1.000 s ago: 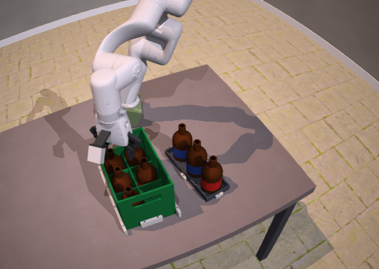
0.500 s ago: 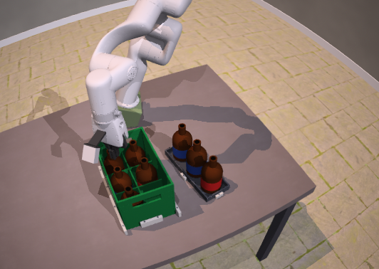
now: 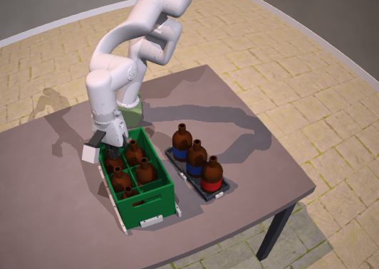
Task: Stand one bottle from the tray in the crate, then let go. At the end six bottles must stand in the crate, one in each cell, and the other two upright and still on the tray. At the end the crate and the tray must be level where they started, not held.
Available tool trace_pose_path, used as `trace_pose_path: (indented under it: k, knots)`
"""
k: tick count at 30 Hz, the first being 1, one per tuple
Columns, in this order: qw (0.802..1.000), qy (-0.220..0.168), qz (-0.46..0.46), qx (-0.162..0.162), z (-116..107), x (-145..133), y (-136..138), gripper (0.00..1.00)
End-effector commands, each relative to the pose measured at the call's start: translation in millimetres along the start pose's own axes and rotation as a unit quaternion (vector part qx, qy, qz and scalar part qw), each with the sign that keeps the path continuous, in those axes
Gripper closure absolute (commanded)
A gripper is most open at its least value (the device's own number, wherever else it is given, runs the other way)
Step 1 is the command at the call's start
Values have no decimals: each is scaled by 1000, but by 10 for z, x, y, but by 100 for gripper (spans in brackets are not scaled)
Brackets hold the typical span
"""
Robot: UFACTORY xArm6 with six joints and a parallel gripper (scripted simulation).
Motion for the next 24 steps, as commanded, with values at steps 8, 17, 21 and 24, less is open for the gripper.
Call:
trace_pose_path:
  k: [8,17,21,24]
  knots:
    - [1000,2,-2,-1,-19,-12,-71,100]
    - [998,5,-57,-6,-14,-540,-1033,100]
    - [997,2,-76,0,-2,-863,-1396,100]
    - [997,2,-76,0,6,-1090,-1671,35]
Point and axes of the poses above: the point where the finger pads meet when closed, its own z axis out along the fingers, its own y axis across the jaws, x = y × z, the point moved 10 cm from there along -z, back along the fingers, and after that the axes turned 11 degrees about -z, right-handed, at the moved point
